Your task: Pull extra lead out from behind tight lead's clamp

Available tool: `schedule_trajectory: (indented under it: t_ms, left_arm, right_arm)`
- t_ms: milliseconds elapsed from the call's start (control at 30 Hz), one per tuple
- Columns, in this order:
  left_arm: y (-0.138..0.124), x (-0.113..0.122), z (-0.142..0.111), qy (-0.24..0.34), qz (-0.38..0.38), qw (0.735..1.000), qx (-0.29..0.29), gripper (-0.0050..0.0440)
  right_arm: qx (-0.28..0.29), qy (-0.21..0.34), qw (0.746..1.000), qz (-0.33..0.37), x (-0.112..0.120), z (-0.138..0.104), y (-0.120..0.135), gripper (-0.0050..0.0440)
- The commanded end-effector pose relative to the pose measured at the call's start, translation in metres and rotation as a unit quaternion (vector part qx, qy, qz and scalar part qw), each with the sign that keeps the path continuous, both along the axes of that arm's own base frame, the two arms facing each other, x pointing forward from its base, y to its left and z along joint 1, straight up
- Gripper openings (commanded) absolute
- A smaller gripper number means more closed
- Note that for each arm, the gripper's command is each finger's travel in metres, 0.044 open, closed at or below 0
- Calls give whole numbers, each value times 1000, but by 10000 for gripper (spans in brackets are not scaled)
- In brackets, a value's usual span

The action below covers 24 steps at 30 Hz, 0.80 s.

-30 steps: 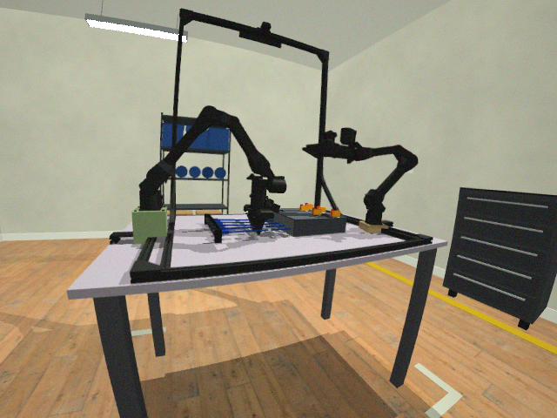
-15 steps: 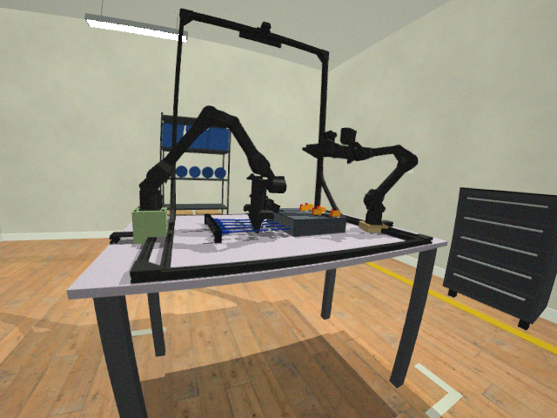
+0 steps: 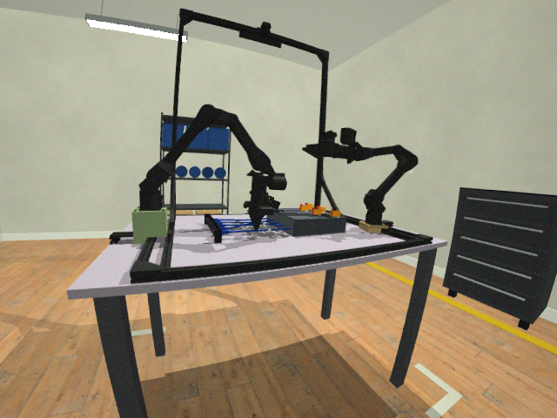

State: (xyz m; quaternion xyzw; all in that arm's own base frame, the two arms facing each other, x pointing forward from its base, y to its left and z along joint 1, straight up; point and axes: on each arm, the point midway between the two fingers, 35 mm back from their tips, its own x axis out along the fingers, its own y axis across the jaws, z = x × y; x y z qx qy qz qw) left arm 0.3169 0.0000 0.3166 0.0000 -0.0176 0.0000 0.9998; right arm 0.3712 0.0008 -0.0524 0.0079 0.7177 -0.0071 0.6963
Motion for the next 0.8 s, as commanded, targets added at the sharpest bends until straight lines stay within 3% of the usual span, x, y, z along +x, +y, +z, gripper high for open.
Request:
schedule_trajectory:
  t_ms: [0, 100, 133, 667, 700, 767]
  left_arm:
    - [0, -1, 7, -8, 0, 1000, 0, 440]
    - [0, -1, 7, -8, 0, 1000, 0, 440]
    - [0, -1, 7, -8, 0, 1000, 0, 440]
    - [0, -1, 7, -8, 0, 1000, 0, 440]
    - [0, -1, 7, -8, 0, 1000, 0, 440]
    - [0, -1, 7, -8, 0, 1000, 0, 440]
  right_arm:
    - [0, -20, 1000, 0, 8, 16, 0, -50]
    - [0, -20, 1000, 0, 8, 16, 0, -50]
    - [0, -15, 1000, 0, 6, 29, 0, -50]
    - [0, -15, 1000, 0, 6, 29, 0, -50]
    - [0, -6, 1000, 0, 3, 41, 0, -50]
    - [0, -6, 1000, 0, 3, 41, 0, -50]
